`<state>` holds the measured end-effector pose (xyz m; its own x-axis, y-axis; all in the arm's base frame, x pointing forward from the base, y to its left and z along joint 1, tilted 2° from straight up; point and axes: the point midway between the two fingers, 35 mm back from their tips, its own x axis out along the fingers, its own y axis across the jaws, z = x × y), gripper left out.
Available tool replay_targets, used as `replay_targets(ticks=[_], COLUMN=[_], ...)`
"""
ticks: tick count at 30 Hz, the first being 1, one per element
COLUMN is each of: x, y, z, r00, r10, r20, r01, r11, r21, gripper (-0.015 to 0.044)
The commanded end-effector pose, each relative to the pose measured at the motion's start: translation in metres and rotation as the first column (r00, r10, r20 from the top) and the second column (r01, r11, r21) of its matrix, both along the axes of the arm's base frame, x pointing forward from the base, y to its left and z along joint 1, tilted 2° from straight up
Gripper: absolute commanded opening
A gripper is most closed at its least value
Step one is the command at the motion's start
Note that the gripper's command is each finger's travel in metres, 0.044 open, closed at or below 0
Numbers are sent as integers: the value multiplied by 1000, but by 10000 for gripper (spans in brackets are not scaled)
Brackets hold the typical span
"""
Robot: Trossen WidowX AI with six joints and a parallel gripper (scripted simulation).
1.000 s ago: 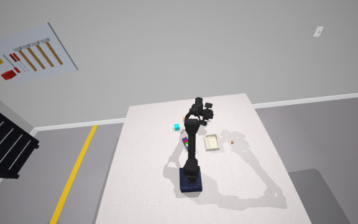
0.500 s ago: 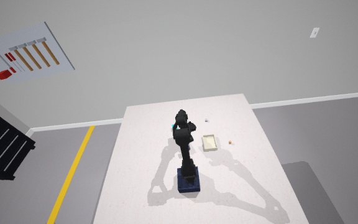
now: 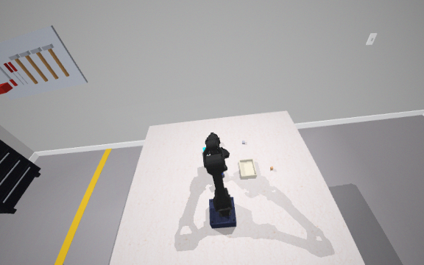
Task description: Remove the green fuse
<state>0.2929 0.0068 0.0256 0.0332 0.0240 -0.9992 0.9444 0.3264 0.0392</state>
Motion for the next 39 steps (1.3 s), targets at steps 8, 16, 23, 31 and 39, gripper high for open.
replay_targets(ticks=[8,16,23,31,39], x=[0,1,1,1,1], y=[1,1,2,2,2], z=[-11,-19,-25,-28,-28], r00=[1000,1000,1000,1000,1000], r10=[6,6,6,6,6], r20=[-1,-1,-1,-1,-1], r01=[-6,-6,-6,-6,-6], r11=[1000,1000,1000,1000,1000], r21=[4,4,4,4,4], gripper=[65,65,65,65,65])
